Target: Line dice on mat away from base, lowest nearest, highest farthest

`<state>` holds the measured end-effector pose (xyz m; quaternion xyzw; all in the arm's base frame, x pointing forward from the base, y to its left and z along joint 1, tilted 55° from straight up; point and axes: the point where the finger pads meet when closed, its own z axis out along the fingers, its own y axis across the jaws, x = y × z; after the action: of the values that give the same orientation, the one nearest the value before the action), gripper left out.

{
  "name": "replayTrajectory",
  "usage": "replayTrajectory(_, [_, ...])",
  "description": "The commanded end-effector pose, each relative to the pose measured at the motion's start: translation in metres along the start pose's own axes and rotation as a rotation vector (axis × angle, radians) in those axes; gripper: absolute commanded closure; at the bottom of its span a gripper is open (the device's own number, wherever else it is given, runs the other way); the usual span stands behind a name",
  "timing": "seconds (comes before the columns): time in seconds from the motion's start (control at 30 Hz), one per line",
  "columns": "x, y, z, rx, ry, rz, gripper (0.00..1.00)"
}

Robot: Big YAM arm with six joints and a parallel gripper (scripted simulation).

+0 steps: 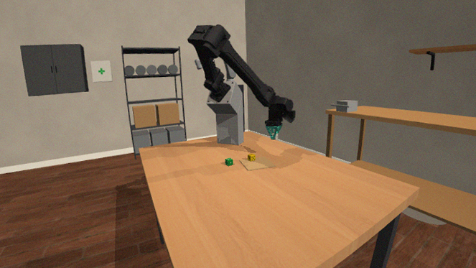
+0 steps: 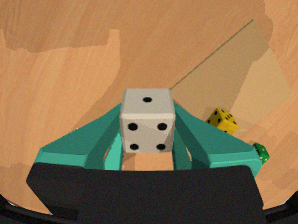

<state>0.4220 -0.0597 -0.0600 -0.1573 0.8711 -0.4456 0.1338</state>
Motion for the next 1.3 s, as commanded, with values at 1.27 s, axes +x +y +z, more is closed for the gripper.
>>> replayTrajectory(1.27, [0.044,-0.124,0.003,0.003,0.005,0.501,0.74])
